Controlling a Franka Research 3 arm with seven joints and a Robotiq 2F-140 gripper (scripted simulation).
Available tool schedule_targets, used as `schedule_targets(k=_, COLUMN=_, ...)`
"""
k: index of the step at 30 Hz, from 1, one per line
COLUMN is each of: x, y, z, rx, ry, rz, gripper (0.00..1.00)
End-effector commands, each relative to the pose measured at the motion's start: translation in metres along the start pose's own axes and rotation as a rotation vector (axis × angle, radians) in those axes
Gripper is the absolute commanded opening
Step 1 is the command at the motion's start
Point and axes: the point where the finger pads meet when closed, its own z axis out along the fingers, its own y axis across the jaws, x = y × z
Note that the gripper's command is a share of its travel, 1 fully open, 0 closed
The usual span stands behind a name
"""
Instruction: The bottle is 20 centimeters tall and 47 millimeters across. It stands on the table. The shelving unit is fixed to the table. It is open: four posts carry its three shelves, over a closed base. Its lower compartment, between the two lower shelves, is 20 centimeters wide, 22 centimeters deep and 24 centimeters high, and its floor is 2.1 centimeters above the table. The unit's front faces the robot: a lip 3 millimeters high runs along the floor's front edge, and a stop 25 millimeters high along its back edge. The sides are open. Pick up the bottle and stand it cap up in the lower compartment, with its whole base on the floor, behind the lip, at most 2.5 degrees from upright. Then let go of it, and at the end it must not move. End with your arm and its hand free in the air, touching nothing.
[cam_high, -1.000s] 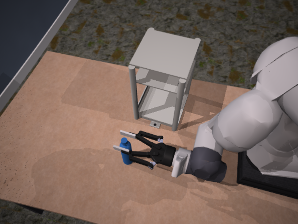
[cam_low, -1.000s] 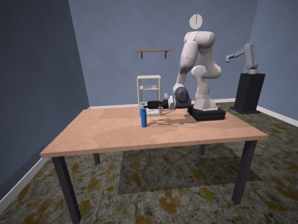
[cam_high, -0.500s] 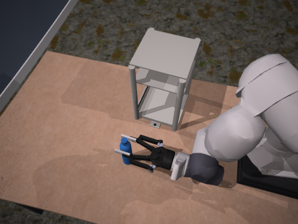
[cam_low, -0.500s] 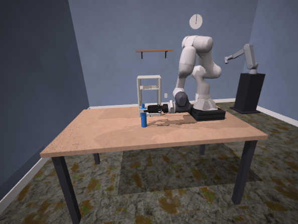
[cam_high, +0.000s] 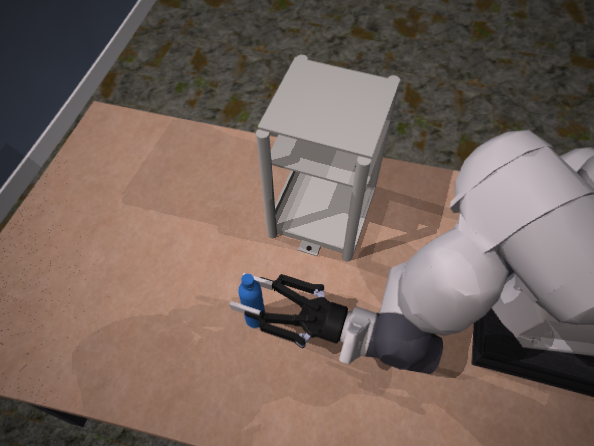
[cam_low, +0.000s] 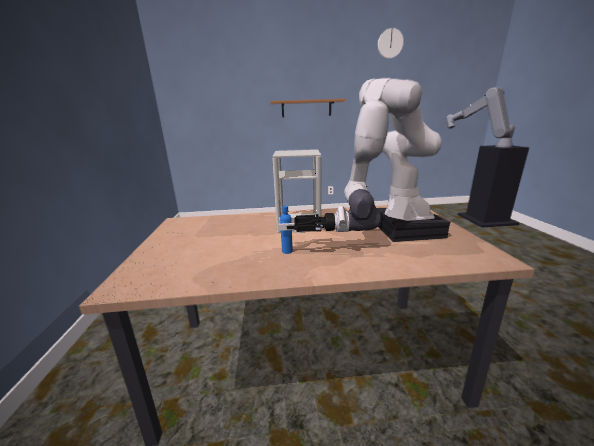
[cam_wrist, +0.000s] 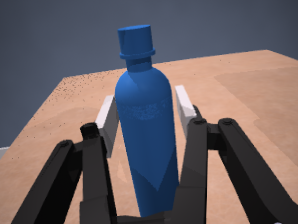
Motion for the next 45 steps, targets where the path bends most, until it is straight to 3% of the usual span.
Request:
schedule_targets(k=1, x=-0.001, y=0.0, z=0.002, rx=-0.004, ry=0.011, rz=0.023, gripper=0.4)
schedule_targets(k=14, x=-0.013, y=0.0, z=0.002, rx=-0.004, ry=0.011, rz=0.023, gripper=0.4)
schedule_targets(k=45, x=-0.015, y=0.0, z=0.002, rx=-0.004, ry=0.011, rz=0.023, gripper=0.4)
